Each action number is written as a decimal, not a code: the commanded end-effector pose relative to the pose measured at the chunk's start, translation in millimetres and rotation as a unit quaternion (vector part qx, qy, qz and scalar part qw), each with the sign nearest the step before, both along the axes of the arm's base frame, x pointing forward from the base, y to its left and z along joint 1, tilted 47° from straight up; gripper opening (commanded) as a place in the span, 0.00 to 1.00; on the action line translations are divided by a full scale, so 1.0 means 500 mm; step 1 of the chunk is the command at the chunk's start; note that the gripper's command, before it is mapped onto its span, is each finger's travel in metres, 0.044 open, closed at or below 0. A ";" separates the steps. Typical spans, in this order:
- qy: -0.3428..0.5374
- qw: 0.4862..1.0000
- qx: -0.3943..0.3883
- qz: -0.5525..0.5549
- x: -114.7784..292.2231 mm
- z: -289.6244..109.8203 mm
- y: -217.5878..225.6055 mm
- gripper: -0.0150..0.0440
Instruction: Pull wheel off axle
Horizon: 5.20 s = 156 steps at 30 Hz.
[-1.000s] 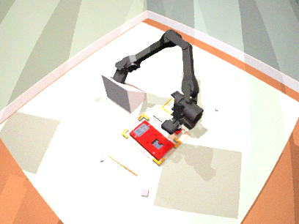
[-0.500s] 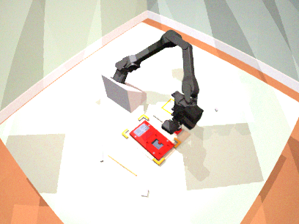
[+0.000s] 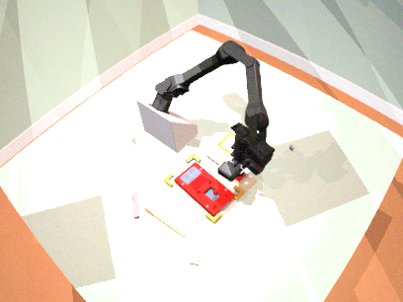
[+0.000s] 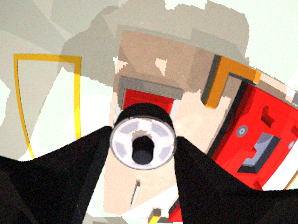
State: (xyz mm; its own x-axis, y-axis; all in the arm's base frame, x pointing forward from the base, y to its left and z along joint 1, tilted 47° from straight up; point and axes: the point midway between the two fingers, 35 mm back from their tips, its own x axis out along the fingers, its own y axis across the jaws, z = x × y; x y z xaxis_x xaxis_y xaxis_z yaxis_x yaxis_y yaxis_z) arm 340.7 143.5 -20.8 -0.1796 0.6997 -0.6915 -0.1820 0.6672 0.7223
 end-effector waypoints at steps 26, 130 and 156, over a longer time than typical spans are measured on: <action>0.003 1.000 0.000 -0.022 0.012 0.080 -0.094 0.25; 0.007 1.000 -0.001 -0.023 -0.260 0.183 -0.066 1.00; 0.007 1.000 0.001 -0.022 -0.272 0.185 -0.074 1.00</action>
